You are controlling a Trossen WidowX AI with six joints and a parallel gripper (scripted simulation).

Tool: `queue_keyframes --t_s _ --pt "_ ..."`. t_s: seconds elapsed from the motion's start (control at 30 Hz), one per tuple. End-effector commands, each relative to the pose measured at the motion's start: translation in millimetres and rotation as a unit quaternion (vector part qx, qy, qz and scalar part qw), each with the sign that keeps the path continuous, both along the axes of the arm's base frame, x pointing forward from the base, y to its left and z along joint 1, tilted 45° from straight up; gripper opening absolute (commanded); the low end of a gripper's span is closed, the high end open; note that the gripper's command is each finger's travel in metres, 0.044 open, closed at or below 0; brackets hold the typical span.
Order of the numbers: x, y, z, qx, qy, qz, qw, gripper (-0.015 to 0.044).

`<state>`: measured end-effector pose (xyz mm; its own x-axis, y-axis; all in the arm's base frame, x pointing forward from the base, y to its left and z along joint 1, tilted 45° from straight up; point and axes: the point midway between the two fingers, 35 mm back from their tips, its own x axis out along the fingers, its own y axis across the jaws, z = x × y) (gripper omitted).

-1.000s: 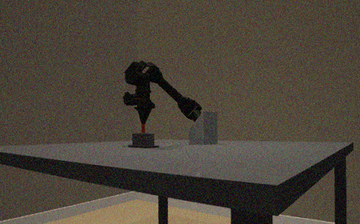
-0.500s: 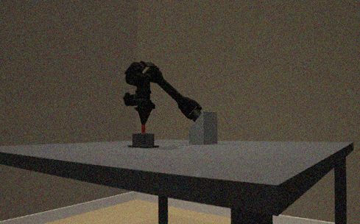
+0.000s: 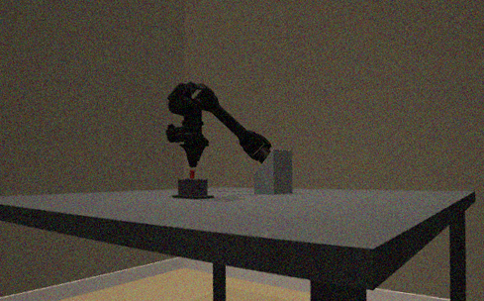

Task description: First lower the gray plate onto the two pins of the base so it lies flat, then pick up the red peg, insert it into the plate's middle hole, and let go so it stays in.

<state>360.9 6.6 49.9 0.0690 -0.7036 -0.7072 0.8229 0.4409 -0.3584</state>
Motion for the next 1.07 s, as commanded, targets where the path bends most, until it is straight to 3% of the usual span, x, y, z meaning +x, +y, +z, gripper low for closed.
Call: queue_keyframes --t_s 0.0,1.03 --pt "0.1 0.1 0.2 0.000 0.000 0.000 1.000 0.0150" --pt "-7.1 8.8 8.8 -0.002 0.004 0.004 1.000 0.0150"
